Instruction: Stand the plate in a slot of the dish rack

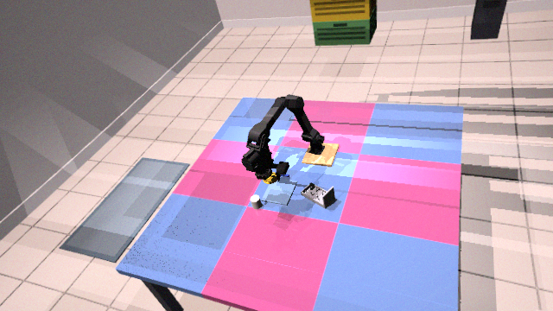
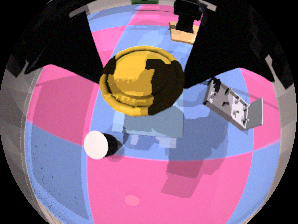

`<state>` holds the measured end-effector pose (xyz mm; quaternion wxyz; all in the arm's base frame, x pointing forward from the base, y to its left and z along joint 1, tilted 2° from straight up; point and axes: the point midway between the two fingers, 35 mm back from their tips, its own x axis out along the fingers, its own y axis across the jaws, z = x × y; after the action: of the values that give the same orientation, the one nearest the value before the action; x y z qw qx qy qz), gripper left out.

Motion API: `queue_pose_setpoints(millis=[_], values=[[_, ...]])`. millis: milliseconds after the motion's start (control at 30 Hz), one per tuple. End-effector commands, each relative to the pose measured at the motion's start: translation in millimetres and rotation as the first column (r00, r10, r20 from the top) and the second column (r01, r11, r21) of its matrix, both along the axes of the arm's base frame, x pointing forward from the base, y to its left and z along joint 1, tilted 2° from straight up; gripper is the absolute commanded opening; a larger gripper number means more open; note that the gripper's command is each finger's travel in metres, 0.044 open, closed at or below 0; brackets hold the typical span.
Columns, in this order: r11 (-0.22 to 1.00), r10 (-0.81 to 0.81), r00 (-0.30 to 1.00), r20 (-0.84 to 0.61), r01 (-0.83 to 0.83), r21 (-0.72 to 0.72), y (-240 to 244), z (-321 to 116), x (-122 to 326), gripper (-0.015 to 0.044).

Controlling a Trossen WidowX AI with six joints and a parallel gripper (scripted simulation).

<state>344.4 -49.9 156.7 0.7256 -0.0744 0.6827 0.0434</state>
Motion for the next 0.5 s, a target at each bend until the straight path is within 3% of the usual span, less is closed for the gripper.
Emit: queue_pose_setpoints(millis=[0,467], values=[[1.0,-0.005,1.0,0.004,0.005,-0.004,-0.1,13.2,0.5,0.0],[1.0,-0.004,1.0,0.015,0.004,-0.005,2.4,58.2,-1.9,0.0]])
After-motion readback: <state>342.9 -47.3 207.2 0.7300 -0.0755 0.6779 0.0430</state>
